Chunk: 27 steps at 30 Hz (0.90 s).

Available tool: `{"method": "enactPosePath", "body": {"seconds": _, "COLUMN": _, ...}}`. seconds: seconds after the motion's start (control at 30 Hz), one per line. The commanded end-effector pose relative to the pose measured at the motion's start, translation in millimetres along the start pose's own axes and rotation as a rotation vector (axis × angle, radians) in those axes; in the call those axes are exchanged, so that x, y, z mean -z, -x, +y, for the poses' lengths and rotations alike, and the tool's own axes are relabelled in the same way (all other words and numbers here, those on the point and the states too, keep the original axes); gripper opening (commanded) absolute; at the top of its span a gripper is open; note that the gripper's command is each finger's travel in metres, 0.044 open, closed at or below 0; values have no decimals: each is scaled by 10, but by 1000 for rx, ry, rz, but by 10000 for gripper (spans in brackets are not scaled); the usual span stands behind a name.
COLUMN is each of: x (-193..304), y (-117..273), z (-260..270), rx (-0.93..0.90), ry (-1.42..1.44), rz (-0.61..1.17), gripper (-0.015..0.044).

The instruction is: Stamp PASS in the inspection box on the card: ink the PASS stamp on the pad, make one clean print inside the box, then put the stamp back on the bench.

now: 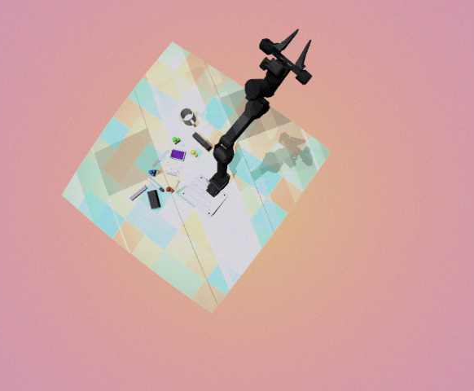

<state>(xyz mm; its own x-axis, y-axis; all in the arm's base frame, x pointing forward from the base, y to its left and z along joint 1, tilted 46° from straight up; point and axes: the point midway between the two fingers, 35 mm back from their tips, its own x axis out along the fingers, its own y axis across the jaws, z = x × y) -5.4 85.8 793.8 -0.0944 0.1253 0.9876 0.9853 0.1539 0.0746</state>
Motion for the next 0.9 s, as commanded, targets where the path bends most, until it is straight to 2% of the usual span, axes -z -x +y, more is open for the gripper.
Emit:
{"method": "enactPosePath", "body": {"seconds": 0.0, "x": 692, "y": 55, "z": -254, "rx": 76, "ry": -71, "rz": 171, "gripper": 214}}
{"method": "enactPosePath", "body": {"seconds": 0.2, "x": 1492, "y": 248, "z": -348, "rx": 138, "ry": -173, "rz": 386, "gripper": 214}}
{"method": "enactPosePath", "body": {"seconds": 0.4, "x": 2287, "y": 587, "z": -230, "rx": 178, "ry": -270, "rz": 622, "gripper": 214}}
{"method": "enactPosePath", "body": {"seconds": 0.63, "x": 3118, "y": 1189, "z": 204, "rx": 181, "ry": -367, "rz": 930, "gripper": 214}}
{"method": "enactPosePath", "body": {"seconds": 0.87, "x": 3668, "y": 1957, "z": 899, "rx": 118, "ry": -433, "rz": 1245, "gripper": 214}}
